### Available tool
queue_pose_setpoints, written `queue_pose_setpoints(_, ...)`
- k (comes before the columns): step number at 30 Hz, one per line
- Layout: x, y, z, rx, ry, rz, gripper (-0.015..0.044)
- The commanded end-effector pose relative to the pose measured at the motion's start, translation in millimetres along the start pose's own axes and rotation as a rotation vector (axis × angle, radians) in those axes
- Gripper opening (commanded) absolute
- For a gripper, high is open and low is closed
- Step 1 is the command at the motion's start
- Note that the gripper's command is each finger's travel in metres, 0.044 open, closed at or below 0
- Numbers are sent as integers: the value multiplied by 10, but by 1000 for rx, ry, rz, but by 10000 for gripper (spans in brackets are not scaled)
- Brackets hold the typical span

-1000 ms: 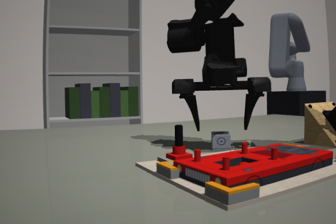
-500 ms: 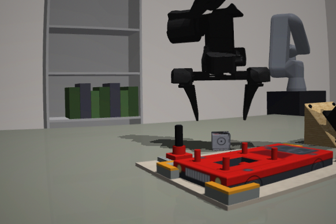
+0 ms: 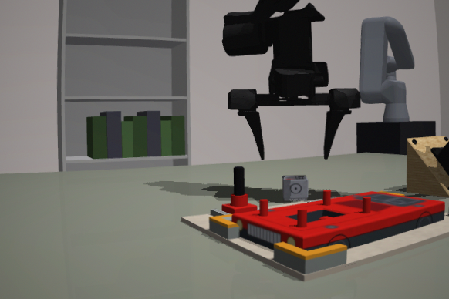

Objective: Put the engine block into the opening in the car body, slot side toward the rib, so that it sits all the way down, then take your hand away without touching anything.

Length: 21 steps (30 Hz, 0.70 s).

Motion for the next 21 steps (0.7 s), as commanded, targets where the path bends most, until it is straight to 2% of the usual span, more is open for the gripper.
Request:
queue_pose_setpoints(1,105,-2,3,-3,-4,3,440)
queue_pose_setpoints(21,374,-3,5,-3,-4,2,440)
Point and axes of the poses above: the point midway between the two fingers, 35 mm back from their tips, its own x axis out along the fingers, its own z axis across the jaws, y = z × x, the point moved 2 cm from there along -x, back along the fingers, and after that the axes turned 4 degrees about x, right-handed, at the moved point
